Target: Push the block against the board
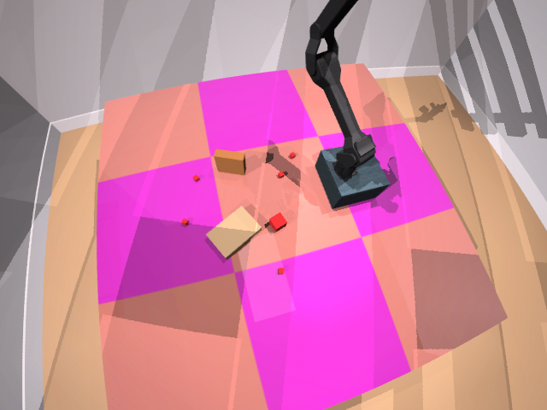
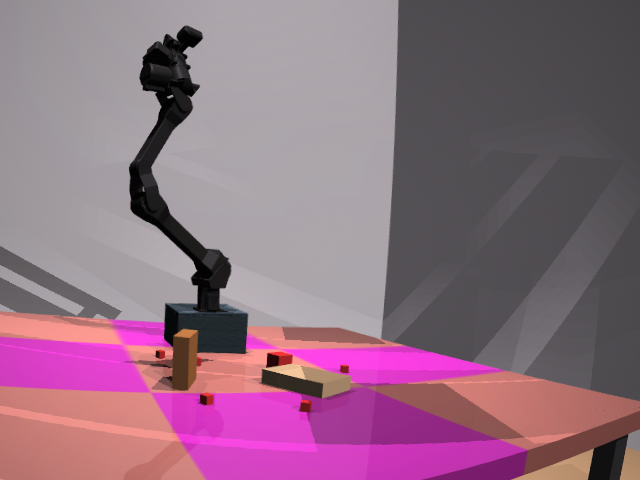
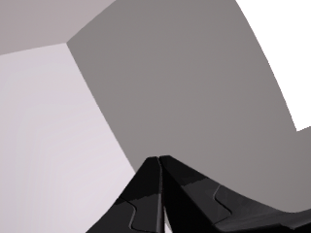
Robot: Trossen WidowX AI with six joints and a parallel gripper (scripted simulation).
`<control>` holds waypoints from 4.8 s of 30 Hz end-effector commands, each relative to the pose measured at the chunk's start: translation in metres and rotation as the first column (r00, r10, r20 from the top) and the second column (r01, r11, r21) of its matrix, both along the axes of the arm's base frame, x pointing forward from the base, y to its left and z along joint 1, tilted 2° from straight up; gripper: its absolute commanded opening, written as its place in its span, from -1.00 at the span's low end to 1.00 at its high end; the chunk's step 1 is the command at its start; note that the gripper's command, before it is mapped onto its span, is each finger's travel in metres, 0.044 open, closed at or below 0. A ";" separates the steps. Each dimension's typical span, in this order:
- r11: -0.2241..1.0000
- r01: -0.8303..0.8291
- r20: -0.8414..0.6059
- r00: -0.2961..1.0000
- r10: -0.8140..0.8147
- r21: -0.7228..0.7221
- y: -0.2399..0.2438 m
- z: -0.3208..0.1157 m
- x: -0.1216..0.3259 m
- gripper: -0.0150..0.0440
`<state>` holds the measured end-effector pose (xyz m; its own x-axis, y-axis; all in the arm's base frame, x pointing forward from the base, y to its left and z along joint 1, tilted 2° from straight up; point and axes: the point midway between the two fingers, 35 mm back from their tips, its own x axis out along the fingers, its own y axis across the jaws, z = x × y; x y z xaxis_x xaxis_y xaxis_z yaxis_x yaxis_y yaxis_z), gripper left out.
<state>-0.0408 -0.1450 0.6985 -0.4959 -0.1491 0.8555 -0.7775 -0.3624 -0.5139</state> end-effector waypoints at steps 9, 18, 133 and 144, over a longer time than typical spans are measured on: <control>0.939 0.146 -0.002 0.988 -0.154 -0.312 0.124 0.008 -0.026 -0.49; 0.836 0.236 -0.027 0.958 -0.286 -0.495 0.201 0.002 -0.015 -0.49; 0.838 -0.492 0.038 -0.866 -0.498 -0.235 0.067 -0.498 0.465 -0.49; 0.961 -0.270 0.207 -0.945 -0.253 -0.059 0.004 -0.555 0.430 -0.49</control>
<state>0.4001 -0.1245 0.1610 0.4217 -0.1071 -0.9004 0.9052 -0.0081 0.4250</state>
